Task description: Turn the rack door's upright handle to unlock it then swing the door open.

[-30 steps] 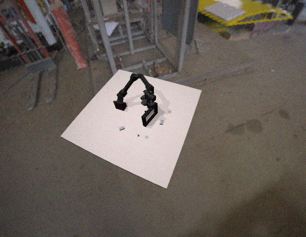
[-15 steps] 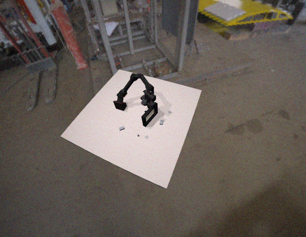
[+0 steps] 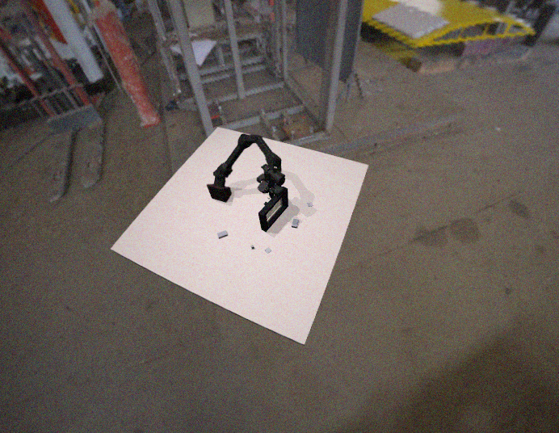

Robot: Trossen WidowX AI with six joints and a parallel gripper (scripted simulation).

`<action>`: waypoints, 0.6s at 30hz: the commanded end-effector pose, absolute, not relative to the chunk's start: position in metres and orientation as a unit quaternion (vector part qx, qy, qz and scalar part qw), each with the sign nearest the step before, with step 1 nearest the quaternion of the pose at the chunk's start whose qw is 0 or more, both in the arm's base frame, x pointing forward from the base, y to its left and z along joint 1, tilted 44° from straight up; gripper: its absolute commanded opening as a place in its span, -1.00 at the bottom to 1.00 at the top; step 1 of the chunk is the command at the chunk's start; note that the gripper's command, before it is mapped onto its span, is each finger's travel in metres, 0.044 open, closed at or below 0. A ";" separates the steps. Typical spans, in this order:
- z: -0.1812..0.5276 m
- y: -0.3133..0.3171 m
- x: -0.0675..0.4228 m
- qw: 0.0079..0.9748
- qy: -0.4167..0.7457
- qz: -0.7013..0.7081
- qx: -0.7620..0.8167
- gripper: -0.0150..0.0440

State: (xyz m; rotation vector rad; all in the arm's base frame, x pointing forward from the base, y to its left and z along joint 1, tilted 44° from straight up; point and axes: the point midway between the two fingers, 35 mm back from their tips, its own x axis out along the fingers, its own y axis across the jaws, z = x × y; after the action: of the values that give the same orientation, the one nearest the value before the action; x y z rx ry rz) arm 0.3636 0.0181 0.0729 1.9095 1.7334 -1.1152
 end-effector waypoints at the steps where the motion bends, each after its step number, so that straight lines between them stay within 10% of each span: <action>1: 0.072 0.017 0.362 0.175 0.614 -0.384 0.667 -0.42; 18: 0.070 0.014 0.344 0.284 0.669 -0.277 0.628 -0.42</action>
State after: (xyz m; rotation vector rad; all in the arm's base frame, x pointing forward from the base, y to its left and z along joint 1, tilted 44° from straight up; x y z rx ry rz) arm 0.3480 0.0153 0.0713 1.7354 1.7877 -0.8200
